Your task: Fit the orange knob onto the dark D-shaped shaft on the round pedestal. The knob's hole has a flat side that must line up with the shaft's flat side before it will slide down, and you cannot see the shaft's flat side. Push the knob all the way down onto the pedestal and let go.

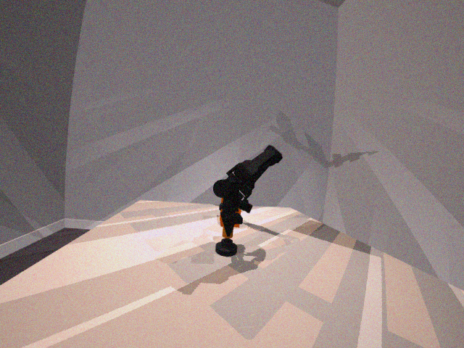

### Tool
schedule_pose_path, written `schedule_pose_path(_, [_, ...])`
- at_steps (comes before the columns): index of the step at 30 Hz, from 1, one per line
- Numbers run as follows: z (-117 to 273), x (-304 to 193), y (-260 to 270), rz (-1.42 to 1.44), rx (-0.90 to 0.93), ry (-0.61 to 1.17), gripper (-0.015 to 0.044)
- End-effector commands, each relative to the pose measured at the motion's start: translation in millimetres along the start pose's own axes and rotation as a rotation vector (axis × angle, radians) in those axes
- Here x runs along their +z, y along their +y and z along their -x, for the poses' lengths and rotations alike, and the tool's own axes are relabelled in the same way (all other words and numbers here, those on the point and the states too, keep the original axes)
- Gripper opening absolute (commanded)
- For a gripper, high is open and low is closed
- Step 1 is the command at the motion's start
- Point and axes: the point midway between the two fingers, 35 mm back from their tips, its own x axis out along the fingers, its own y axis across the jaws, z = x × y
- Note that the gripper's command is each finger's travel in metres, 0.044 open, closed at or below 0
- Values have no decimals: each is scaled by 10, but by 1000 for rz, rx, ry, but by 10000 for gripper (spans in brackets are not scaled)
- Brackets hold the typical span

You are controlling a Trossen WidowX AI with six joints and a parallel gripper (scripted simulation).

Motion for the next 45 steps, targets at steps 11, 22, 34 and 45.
schedule_pose_path(11, [34,-1,-14,216,-4,0,0])
schedule_pose_path(22, [-4,0,-10,216,-4,0,0])
schedule_pose_path(34, [5,-5,-11,216,-4,0,0])
schedule_pose_path(45, [44,0,-13,383,-4,1,0])
